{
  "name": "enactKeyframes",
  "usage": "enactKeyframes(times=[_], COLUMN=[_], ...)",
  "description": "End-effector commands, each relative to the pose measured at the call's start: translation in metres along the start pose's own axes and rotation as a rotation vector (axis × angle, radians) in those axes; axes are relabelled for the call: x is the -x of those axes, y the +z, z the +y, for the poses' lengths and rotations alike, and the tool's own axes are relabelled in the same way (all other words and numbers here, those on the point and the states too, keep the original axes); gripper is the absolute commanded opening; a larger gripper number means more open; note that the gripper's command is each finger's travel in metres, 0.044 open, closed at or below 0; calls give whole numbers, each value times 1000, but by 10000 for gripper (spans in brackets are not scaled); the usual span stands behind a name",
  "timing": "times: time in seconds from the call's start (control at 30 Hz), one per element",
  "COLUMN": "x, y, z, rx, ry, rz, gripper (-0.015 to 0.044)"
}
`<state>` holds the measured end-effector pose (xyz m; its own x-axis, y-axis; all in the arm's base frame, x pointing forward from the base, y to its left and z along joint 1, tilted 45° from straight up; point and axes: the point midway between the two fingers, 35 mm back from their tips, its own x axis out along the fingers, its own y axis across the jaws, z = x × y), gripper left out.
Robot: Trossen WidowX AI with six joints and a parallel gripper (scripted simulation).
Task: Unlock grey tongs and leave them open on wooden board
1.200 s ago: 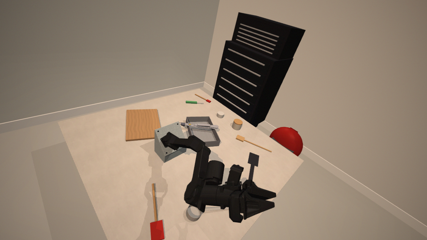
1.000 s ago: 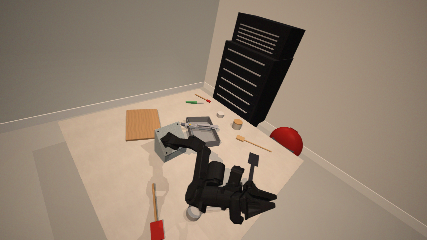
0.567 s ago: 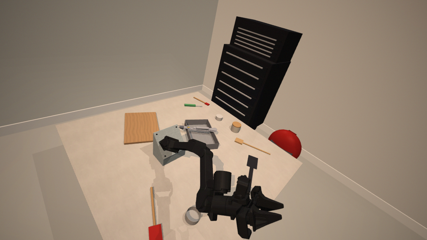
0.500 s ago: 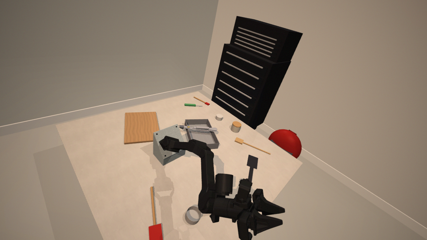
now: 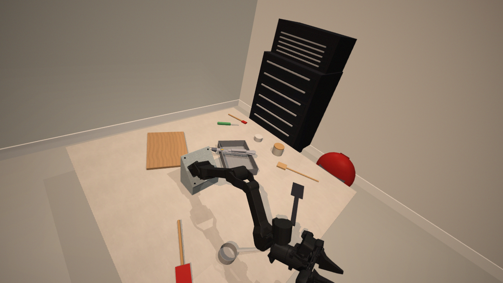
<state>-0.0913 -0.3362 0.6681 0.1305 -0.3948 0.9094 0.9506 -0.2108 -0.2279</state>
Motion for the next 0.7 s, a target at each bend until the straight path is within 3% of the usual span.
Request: enactKeyframes(times=[0.0,0.3,0.67], x=[3,21,78], y=[-37,-92,-123], z=[39,131,289], rx=[-16,-27,36], ry=[11,103,391], rz=[98,302,514], gripper=[260,260,260])
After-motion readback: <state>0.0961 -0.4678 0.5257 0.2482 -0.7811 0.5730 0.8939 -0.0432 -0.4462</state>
